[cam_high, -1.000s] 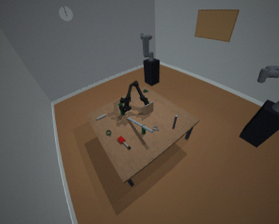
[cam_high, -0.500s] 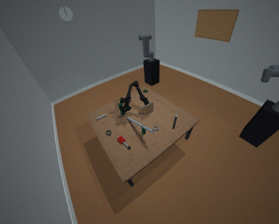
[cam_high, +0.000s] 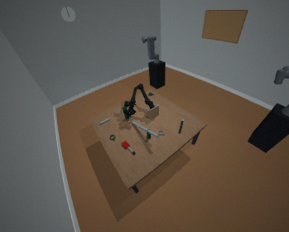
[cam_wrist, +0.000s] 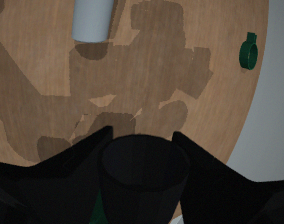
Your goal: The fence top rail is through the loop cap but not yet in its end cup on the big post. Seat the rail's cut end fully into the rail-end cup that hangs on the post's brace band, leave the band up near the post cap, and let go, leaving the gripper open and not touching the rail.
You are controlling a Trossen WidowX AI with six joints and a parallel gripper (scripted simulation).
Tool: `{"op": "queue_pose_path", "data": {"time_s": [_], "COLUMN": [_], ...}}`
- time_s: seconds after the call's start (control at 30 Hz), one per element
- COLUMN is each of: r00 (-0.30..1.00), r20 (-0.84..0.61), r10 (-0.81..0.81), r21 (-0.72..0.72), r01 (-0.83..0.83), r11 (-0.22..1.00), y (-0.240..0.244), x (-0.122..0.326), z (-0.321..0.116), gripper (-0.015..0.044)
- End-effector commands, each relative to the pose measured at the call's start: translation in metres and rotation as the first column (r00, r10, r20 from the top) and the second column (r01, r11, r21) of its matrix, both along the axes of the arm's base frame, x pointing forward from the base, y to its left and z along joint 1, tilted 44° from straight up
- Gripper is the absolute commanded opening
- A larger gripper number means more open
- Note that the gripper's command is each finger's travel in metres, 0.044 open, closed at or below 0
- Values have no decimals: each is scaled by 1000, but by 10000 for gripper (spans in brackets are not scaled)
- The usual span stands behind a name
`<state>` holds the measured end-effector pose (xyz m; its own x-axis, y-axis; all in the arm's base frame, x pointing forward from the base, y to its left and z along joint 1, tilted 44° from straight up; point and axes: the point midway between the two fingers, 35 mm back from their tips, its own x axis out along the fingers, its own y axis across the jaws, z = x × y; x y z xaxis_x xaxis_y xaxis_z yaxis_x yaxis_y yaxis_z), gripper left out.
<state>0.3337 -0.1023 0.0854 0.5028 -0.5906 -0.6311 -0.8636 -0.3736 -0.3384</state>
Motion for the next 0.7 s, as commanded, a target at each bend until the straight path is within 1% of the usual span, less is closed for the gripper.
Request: {"op": "queue_pose_path", "data": {"time_s": [0.0, 0.27, 0.47, 0.67], "r00": [1000, 1000, 1000, 1000], "r20": [1, 1, -2, -1], "r10": [0, -1, -2, -1], "r21": [0, 1, 5, 5], "r01": [0, 1, 2, 1], "r11": [1000, 1000, 1000, 1000], "y": [0, 2, 20, 44], "x": [0, 0, 1, 0], "z": [0, 0, -1, -1], "gripper": [79, 289, 440, 440]}}
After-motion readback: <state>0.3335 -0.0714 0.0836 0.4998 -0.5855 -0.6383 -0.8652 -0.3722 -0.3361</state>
